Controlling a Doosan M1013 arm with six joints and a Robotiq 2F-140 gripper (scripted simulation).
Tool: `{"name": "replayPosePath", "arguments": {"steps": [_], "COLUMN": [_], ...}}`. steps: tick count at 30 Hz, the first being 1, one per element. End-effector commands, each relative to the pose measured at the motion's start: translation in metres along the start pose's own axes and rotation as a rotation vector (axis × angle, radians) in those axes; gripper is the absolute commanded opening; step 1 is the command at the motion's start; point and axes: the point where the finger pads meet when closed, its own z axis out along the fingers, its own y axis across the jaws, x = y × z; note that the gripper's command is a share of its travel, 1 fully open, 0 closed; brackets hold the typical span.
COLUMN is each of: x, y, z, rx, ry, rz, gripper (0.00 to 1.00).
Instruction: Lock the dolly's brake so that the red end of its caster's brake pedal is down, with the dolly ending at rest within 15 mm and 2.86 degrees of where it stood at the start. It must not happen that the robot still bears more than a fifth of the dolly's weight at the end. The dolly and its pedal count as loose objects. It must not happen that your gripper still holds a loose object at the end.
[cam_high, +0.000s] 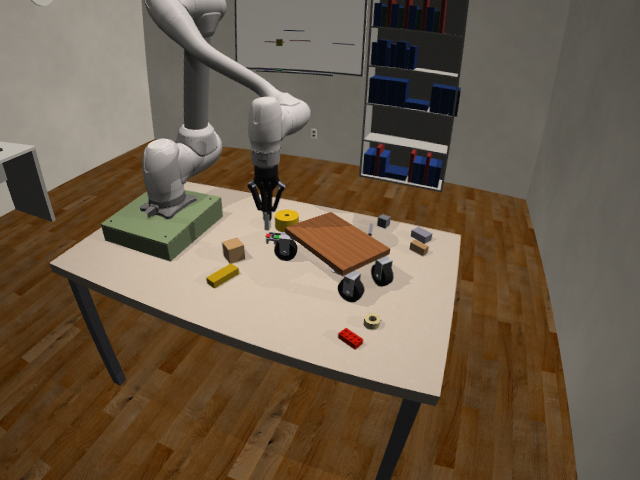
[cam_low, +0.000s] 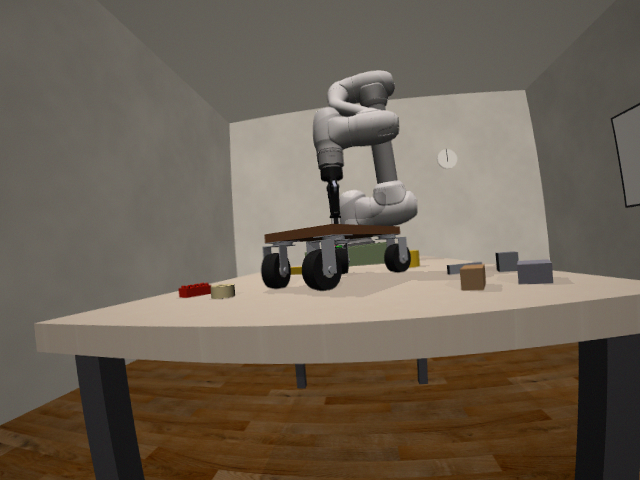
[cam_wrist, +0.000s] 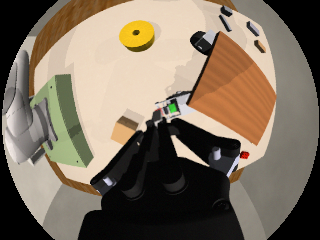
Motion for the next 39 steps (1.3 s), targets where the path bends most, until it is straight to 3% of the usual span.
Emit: {"name": "replayPosePath", "arguments": {"steps": [1,17,39], "x": [0.000,0.000,0.000], "y": [0.000,0.000,0.000], "z": [0.005,0.021,0.022], "rx": [0.000,0.000,0.000], "ry": [0.000,0.000,0.000], "rz": [0.000,0.000,0.000], "gripper": [0.00,0.00,0.00]}}
